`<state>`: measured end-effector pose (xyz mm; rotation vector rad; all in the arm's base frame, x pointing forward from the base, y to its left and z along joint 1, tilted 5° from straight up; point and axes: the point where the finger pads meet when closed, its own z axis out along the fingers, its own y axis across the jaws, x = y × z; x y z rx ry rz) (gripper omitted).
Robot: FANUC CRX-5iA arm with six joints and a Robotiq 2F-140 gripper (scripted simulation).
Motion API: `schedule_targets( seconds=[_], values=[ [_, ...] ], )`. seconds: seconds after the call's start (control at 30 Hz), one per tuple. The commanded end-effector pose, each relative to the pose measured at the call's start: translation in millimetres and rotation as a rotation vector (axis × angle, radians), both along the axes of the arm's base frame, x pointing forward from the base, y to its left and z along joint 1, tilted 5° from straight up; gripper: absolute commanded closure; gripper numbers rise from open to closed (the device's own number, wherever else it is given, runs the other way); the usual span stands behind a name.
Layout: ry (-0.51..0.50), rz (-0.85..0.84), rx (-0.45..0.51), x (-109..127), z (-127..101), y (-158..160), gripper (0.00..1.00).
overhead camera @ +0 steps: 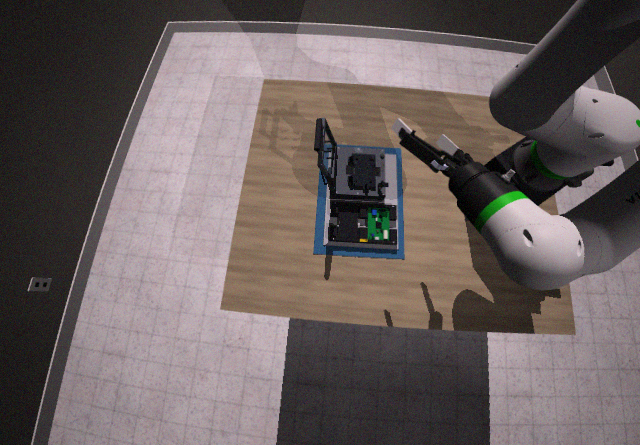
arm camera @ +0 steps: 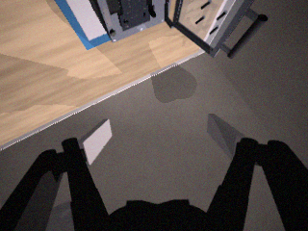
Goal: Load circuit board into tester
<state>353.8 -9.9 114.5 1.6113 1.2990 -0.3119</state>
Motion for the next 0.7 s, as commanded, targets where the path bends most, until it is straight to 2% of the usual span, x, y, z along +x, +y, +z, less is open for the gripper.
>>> schedule_targets(
  seconds=[0.0,0.57,0.67],
  values=[
    [0.0,0.0,0.0,0.1,0.1,0.1,0.0],
    [0.001,0.0,0.001,0.0,0.0,0.0,0.0],
    [0.053,-0.021,0.035,-3.8,-6.7,-0.3,0.0]
  ],
)
